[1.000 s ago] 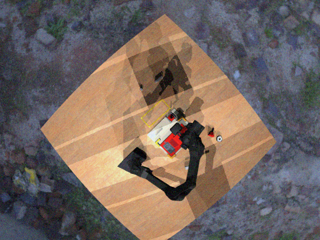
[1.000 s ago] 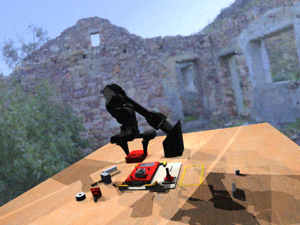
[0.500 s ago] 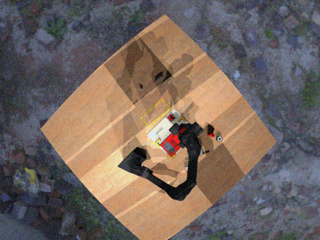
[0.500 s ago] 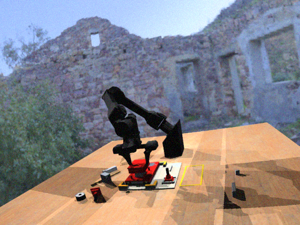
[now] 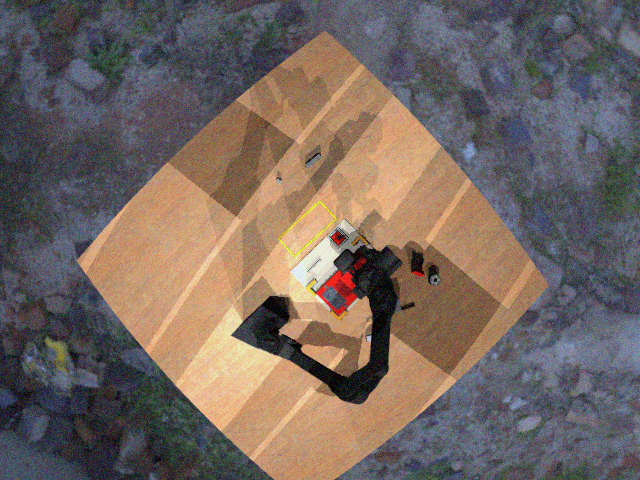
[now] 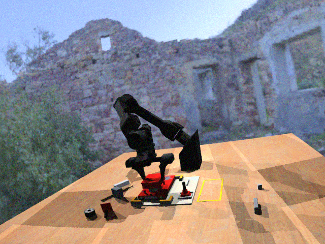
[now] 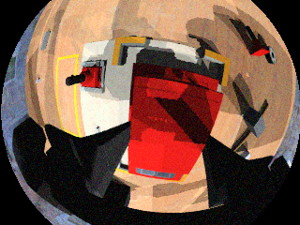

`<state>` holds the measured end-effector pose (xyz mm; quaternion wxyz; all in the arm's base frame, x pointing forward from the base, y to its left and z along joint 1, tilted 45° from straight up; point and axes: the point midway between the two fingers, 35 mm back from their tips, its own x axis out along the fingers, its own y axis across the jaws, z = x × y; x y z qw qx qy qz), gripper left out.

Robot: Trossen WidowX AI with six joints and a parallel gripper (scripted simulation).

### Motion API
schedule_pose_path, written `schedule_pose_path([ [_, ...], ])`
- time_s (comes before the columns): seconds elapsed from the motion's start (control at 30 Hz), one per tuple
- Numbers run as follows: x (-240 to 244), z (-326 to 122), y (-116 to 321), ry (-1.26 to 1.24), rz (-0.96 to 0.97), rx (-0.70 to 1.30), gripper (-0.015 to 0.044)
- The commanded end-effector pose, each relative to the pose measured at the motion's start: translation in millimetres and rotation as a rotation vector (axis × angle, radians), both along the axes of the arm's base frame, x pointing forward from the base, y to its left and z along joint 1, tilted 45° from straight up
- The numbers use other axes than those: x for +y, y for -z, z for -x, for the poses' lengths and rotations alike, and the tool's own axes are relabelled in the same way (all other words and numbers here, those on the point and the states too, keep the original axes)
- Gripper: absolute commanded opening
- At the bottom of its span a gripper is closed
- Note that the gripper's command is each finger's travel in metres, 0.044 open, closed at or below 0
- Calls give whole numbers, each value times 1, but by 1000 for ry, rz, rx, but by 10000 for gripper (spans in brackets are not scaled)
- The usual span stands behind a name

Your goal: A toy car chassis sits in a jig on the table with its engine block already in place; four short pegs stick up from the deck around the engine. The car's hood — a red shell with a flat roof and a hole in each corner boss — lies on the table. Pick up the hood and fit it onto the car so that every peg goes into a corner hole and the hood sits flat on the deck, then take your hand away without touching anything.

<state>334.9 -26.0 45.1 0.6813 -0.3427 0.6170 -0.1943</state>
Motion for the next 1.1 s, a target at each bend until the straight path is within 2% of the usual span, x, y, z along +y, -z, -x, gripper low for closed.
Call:
schedule_pose_path([
  [0.0, -1, 0, 0, -3, 6, 1, 0],
  [1.07, -6, -2, 5, -3, 6, 1, 0],
])
